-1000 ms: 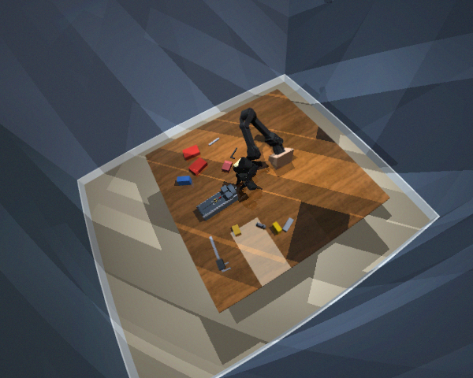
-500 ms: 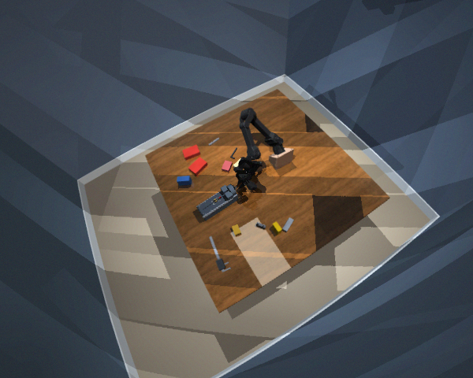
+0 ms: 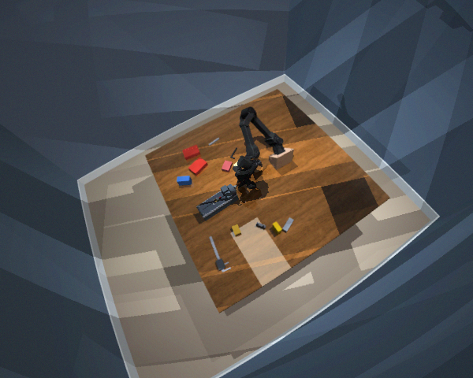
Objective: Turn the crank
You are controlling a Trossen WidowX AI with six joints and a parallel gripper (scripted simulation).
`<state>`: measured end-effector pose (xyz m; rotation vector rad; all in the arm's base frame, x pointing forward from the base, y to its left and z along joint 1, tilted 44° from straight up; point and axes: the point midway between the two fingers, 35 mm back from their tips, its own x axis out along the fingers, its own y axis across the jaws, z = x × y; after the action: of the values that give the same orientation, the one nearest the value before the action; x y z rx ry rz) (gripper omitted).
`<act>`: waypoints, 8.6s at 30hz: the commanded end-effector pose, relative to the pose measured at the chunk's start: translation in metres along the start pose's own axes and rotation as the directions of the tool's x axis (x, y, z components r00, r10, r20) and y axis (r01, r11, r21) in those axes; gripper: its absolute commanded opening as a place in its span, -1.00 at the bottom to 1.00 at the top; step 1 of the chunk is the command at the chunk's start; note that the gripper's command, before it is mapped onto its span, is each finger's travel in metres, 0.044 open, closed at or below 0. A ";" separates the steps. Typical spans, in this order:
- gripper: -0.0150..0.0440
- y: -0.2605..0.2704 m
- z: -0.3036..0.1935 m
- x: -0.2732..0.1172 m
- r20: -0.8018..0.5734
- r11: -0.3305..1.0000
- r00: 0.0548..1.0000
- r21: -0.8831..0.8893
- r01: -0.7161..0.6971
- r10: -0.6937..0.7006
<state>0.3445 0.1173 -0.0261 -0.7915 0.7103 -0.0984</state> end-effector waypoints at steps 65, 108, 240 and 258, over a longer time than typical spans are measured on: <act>-0.49 -0.036 -0.011 0.010 0.003 1.000 1.000 0.000 0.014 -0.014; -0.49 -0.028 -0.040 0.040 0.002 1.000 1.000 -0.002 0.016 -0.015; -0.49 0.017 -0.035 0.033 0.003 1.000 1.000 0.001 0.013 -0.013; -0.49 0.017 -0.034 0.033 0.003 1.000 1.000 0.001 0.013 -0.013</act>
<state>0.3463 0.0937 -0.0727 -0.7979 0.7050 -0.1171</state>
